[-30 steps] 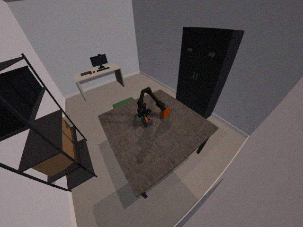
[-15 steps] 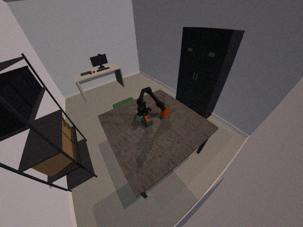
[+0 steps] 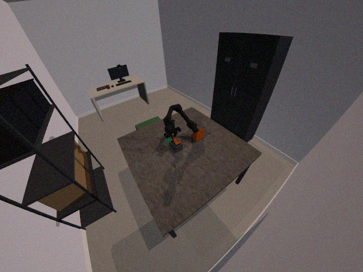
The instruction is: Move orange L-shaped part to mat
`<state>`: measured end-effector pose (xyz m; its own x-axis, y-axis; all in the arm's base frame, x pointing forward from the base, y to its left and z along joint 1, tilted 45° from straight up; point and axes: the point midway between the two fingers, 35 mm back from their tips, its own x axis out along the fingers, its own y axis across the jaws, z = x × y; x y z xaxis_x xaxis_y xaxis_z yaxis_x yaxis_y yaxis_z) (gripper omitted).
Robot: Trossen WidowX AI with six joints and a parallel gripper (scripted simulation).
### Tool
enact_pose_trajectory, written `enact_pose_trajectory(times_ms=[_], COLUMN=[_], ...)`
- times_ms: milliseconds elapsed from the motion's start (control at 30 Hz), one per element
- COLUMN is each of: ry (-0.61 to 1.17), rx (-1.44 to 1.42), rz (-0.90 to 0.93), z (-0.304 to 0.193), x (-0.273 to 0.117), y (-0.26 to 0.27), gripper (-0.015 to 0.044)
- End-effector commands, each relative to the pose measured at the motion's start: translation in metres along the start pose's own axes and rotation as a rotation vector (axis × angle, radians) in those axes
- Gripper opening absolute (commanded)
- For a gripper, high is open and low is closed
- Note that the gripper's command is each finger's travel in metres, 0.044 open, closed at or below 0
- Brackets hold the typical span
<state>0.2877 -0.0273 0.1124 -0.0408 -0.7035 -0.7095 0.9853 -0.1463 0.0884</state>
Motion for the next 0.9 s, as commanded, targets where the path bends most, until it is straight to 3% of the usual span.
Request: enact_pose_trajectory(times_ms=[0, 333, 867], ry=[0.006, 0.006, 0.001], rx=[0.007, 0.007, 0.006], rz=[0.000, -0.001, 0.000], z=[0.000, 0.008, 0.096], x=[-0.002, -0.006, -0.003], y=[0.001, 0.000, -0.008], gripper=[0.0000, 0.0000, 0.0000])
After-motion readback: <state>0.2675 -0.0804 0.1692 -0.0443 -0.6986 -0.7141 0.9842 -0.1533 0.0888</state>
